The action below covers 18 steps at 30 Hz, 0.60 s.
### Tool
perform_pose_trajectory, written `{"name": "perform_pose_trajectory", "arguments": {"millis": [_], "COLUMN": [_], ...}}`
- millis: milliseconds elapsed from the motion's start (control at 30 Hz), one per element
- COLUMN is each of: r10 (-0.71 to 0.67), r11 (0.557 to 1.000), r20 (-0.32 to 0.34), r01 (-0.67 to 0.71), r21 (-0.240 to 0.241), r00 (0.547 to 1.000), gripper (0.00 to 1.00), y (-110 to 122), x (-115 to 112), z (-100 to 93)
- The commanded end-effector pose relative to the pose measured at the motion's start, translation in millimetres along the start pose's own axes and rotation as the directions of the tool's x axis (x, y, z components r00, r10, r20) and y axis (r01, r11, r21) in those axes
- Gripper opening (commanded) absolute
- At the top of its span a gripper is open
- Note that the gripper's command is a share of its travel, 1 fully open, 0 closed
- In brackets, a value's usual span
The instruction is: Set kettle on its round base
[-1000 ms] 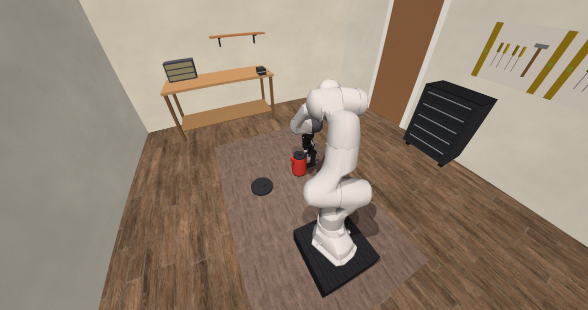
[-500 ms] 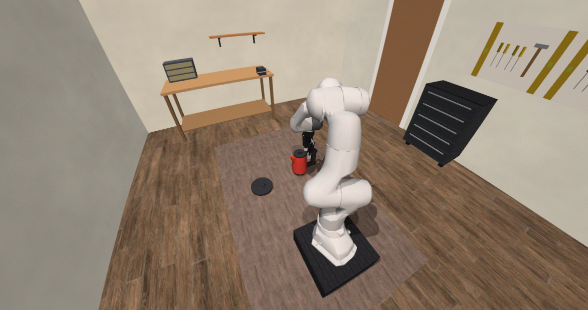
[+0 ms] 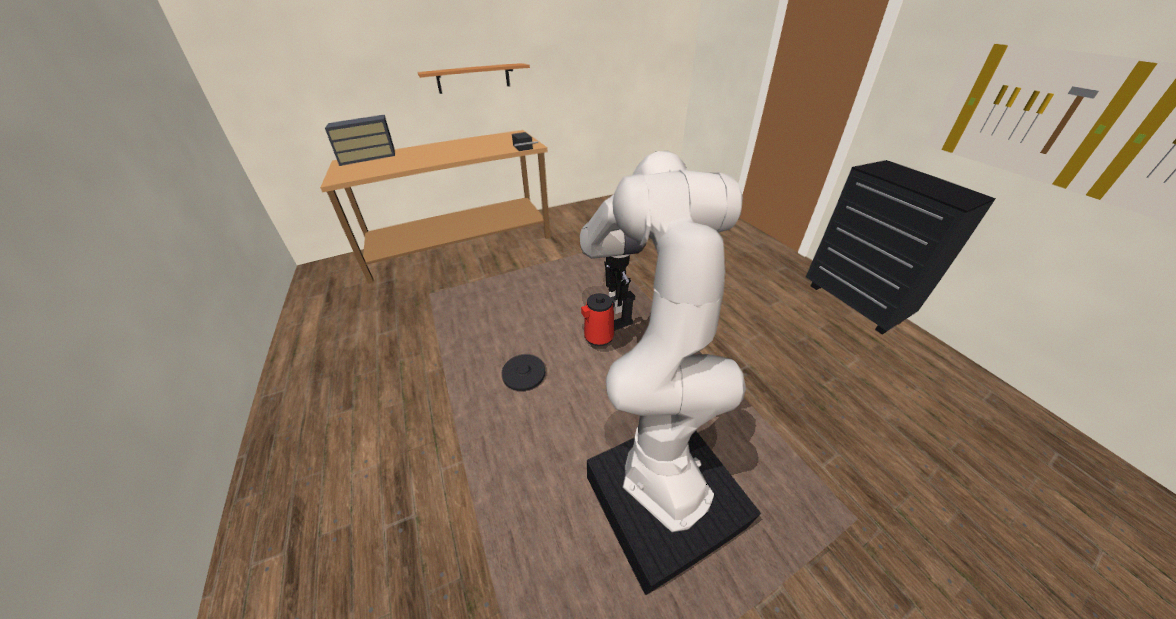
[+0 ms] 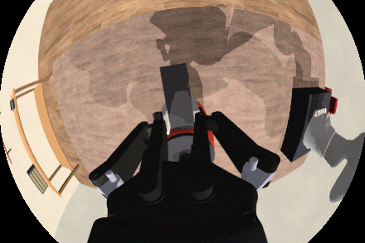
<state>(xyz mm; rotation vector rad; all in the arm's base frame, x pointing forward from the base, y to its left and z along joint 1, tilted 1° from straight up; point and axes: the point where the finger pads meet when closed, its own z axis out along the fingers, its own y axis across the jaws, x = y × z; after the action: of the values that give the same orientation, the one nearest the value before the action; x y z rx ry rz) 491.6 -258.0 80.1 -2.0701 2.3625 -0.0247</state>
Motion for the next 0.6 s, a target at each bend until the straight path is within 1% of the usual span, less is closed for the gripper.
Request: {"name": "perform_pose_trajectory", "arguments": {"millis": [0,567], "r10": [-0.004,-0.004], "r11": [1.0,1.0], "r20": [0.001,0.001], "r01": [0.004,0.004], "r21": [0.004,0.004], "r00": [1.0,1.0], "gripper": [0.0,0.0], "y": [-2.1,-2.1], "x": [-0.1,-0.1], "z": [-8.2,-10.0]}}
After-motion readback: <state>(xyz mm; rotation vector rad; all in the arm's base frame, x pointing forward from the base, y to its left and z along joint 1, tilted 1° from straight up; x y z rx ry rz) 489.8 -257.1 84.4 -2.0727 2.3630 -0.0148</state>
